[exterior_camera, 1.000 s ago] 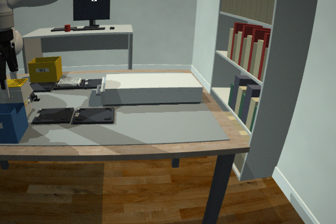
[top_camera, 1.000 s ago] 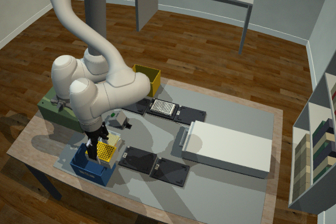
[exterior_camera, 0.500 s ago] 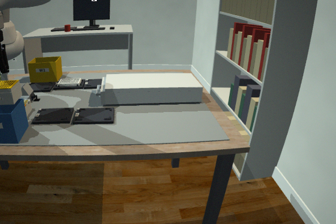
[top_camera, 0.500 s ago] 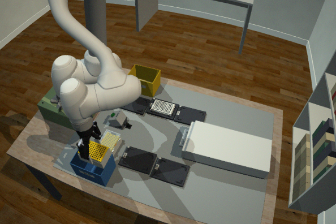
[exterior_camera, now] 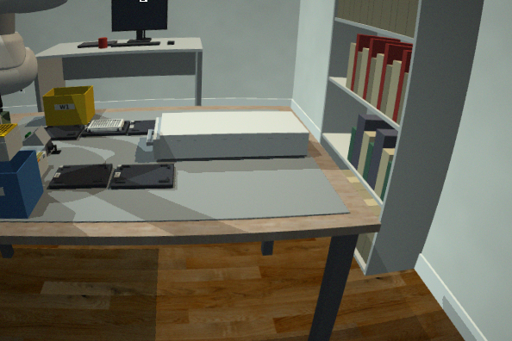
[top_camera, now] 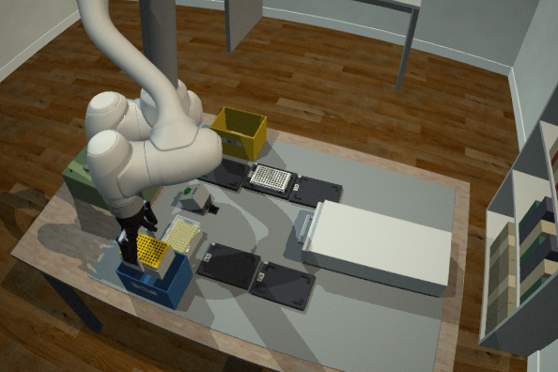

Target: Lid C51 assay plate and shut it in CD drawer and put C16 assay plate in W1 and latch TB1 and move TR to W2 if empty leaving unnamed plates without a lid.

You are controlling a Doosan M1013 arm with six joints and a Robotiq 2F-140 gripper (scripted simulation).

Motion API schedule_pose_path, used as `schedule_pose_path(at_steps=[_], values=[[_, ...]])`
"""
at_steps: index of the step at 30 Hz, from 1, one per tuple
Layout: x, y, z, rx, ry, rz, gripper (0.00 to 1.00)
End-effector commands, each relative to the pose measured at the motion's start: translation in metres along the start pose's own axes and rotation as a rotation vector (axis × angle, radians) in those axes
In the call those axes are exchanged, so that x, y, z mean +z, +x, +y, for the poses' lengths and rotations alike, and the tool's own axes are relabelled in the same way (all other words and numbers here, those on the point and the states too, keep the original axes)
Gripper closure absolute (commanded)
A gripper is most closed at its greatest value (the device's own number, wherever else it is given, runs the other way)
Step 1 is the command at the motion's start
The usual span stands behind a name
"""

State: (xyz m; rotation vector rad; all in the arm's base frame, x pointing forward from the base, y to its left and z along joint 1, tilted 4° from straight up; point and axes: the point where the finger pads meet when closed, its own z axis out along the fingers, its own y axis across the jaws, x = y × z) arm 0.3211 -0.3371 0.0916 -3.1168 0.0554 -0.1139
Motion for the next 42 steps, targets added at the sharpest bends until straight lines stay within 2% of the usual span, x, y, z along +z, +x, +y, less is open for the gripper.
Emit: schedule_pose_path(at_steps=[1,15,16,42], values=[[-0.0001,-0.0004,0.0002,0.0,0.0,0.0,1.0],[-0.0001,-0.0004,0.0002,0.0,0.0,0.0,1.0],[-0.0001,-0.0004,0.0002,0.0,0.0,0.0,0.34],[-0.0001,-0.0004,0.0002,0.0,0.0,0.0,0.34]])
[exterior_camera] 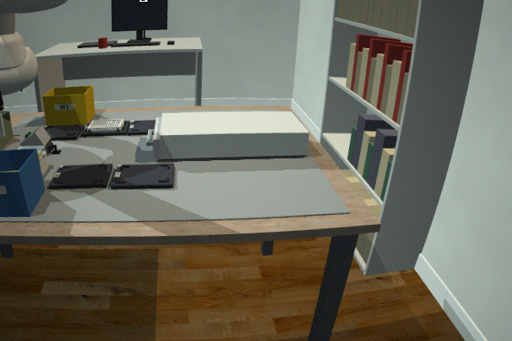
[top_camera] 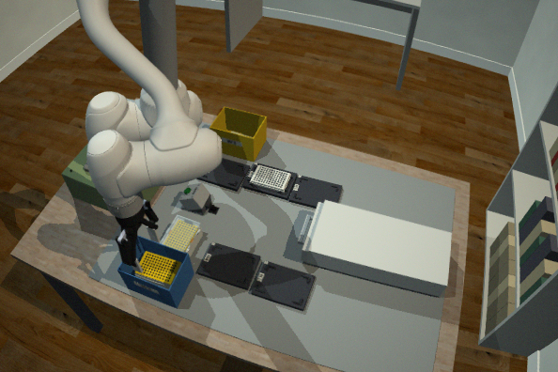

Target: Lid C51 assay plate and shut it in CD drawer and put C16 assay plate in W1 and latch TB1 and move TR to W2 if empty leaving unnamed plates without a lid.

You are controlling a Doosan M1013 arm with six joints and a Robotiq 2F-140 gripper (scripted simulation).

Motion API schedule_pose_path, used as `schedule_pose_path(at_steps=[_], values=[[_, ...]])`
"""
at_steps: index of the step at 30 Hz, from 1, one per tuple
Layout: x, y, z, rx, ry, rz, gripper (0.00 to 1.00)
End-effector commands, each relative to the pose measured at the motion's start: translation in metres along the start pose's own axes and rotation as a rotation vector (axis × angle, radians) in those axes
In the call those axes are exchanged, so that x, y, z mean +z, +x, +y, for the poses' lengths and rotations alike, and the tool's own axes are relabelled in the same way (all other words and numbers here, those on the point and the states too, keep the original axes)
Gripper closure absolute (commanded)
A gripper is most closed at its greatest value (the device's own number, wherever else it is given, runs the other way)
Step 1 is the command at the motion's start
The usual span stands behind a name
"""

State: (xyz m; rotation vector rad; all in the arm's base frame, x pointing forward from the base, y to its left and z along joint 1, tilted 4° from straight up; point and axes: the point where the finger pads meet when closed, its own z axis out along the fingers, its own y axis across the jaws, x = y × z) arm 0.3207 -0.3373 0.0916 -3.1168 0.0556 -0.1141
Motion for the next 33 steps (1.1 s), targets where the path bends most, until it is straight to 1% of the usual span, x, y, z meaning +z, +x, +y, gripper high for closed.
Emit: schedule_pose_path(at_steps=[1,2,3,11,13,28,30,31,33], values=[[0.0,0.0,0.0,0.0,0.0,0.0,0.34],[0.0,0.0,0.0,0.0,0.0,0.0,0.34],[0.0,-0.001,-0.004,-0.021,0.0,0.0,0.34],[-0.002,-0.005,-0.036,-0.021,0.0,0.0,0.38],[-0.002,-0.005,-0.036,-0.021,0.0,0.0,0.38],[-0.007,-0.014,-0.095,-0.021,0.0,0.0,0.45],[-0.007,-0.014,-0.095,-0.021,0.0,0.0,0.45],[-0.007,-0.014,-0.099,-0.021,0.0,0.0,1.0],[-0.007,-0.015,-0.107,-0.021,0.0,0.0,1.0]])
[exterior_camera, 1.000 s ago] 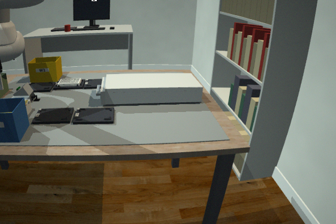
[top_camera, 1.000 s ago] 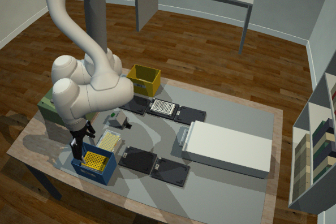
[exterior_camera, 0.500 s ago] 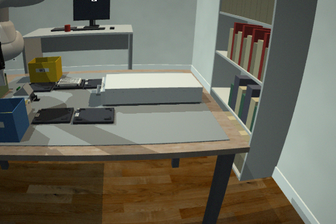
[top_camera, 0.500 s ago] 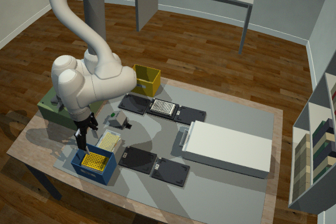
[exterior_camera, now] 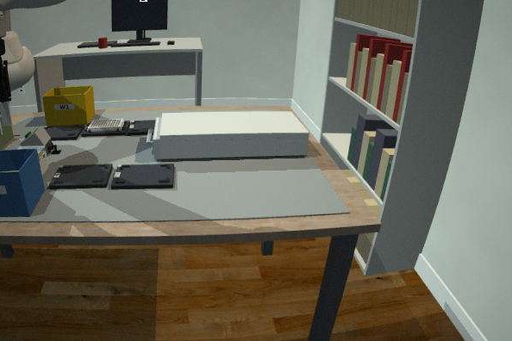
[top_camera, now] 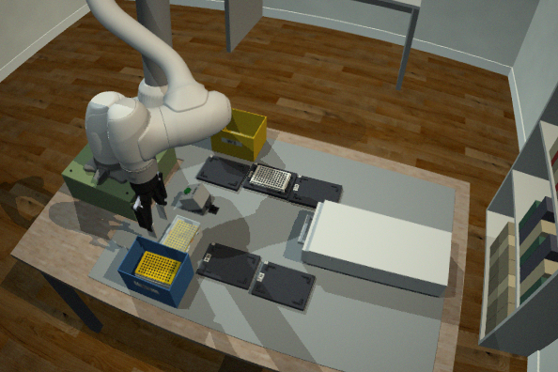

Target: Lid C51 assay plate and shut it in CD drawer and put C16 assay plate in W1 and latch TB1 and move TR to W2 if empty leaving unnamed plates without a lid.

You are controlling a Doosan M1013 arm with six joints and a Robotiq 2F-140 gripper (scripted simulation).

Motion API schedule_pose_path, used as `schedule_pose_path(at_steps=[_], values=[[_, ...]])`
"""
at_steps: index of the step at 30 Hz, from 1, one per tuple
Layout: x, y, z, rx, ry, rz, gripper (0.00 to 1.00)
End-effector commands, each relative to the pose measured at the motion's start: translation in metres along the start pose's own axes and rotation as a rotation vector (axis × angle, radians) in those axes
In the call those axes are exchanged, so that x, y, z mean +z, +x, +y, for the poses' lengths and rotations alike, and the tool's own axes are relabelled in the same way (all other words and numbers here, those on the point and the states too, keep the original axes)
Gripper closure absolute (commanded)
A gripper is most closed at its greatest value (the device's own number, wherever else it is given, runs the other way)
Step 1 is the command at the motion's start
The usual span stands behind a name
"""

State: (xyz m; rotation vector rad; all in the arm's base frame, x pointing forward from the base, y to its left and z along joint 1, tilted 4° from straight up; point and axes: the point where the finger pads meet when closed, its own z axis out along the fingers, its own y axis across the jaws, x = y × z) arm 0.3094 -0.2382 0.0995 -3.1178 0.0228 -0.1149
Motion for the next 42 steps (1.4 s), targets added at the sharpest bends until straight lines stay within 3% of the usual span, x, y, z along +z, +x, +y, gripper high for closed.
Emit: schedule_pose_path(at_steps=[1,42], values=[[-0.001,-0.001,-0.012,0.0,0.0,0.0,1.0],[-0.011,-0.019,-0.158,0.0,0.0,0.0,1.0]])
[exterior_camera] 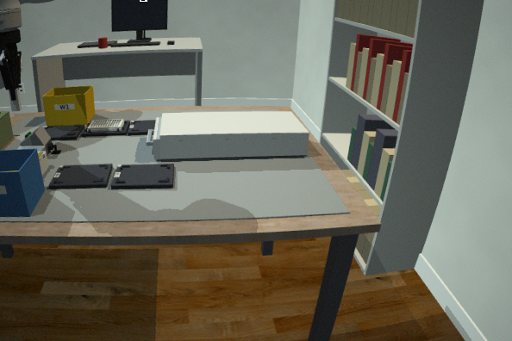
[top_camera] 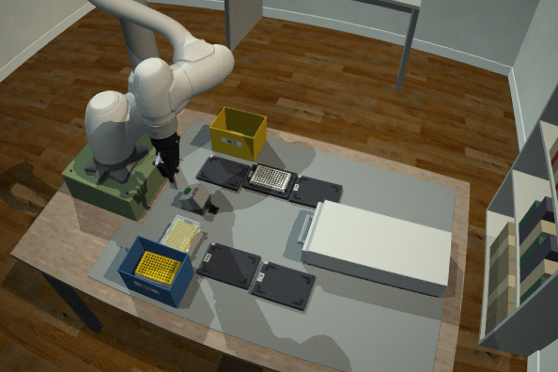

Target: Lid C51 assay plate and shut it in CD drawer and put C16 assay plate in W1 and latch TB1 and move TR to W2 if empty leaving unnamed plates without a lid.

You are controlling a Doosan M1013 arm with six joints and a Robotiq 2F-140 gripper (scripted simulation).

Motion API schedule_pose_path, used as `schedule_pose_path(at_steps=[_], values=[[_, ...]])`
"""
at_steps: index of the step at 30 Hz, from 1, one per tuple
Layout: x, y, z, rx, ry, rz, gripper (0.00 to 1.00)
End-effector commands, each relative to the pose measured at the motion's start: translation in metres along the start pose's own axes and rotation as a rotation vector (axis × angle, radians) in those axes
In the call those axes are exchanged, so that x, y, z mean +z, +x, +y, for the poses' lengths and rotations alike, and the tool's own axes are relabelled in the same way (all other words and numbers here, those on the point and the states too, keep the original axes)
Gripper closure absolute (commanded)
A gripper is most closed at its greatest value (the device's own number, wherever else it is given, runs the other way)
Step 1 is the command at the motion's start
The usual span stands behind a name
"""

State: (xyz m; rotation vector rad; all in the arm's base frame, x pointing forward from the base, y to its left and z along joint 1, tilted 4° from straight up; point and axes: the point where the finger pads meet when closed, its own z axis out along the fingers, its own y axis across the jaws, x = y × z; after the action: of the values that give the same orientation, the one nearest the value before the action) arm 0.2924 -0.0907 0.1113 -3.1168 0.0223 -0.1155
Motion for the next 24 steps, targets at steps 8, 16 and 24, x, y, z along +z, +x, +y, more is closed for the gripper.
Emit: schedule_pose_path(at_steps=[8,16,24], values=[[-0.003,-0.004,-0.035,0.001,-0.001,-0.001,1.0],[-0.005,-0.008,-0.066,0.001,-0.001,-0.001,1.0],[-0.005,-0.009,-0.075,0.001,-0.001,-0.001,1.0]])
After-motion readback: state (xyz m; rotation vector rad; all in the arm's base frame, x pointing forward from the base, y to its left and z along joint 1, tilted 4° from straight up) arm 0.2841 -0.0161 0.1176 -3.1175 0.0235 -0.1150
